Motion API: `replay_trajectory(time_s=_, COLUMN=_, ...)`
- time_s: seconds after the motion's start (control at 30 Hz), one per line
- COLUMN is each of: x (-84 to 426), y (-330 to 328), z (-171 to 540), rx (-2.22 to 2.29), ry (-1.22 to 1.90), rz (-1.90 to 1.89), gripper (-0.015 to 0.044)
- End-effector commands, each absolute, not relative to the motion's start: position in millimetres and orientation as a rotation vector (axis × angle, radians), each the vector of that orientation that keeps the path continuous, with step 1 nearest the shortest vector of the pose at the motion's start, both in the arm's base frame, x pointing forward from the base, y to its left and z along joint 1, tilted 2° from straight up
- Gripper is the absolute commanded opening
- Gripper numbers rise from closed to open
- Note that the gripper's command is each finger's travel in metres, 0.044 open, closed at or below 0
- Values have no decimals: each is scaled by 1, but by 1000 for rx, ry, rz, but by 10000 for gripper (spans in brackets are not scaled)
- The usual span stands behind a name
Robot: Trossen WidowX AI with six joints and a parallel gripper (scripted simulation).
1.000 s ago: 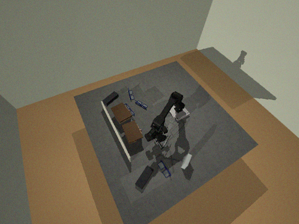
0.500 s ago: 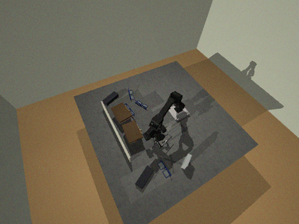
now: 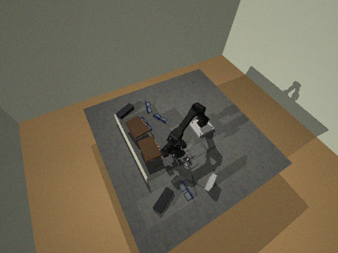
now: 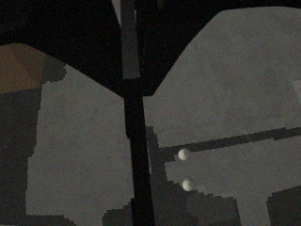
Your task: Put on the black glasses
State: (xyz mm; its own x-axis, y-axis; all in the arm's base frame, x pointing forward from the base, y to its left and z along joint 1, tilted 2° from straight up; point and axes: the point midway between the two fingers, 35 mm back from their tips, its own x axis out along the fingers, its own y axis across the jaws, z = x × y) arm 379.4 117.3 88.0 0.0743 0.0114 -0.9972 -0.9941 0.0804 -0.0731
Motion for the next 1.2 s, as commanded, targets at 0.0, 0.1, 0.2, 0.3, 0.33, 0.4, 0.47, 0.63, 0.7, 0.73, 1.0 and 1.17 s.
replay_trajectory(time_s=0.0, x=380, y=112, z=88, rx=-1174, ry=1183, rz=1102, gripper=0)
replay_trajectory(time_s=0.1, x=380, y=111, z=88, rx=-1174, ry=1183, rz=1102, gripper=0)
replay_trajectory(time_s=0.2, x=380, y=109, z=88, rx=-1175, ry=1184, rz=1102, gripper=0)
replay_trajectory(time_s=0.3, x=380, y=108, z=88, rx=-1175, ry=1184, rz=1102, gripper=0)
replay_trajectory(time_s=0.33, x=380, y=108, z=88, rx=-1175, ry=1184, rz=1102, gripper=0)
replay_trajectory(time_s=0.4, x=380, y=108, z=88, rx=-1175, ry=1184, rz=1102, gripper=0)
replay_trajectory(time_s=0.47, x=380, y=109, z=88, rx=-1175, ry=1184, rz=1102, gripper=0)
replay_trajectory(time_s=0.63, x=380, y=111, z=88, rx=-1174, ry=1183, rz=1102, gripper=0)
replay_trajectory(time_s=0.7, x=380, y=111, z=88, rx=-1174, ry=1183, rz=1102, gripper=0)
replay_trajectory(time_s=0.73, x=380, y=111, z=88, rx=-1174, ry=1183, rz=1102, gripper=0)
replay_trajectory(time_s=1.0, x=381, y=113, z=88, rx=-1174, ry=1183, rz=1102, gripper=0)
replay_trajectory(time_s=1.17, x=381, y=118, z=88, rx=-1174, ry=1183, rz=1102, gripper=0)
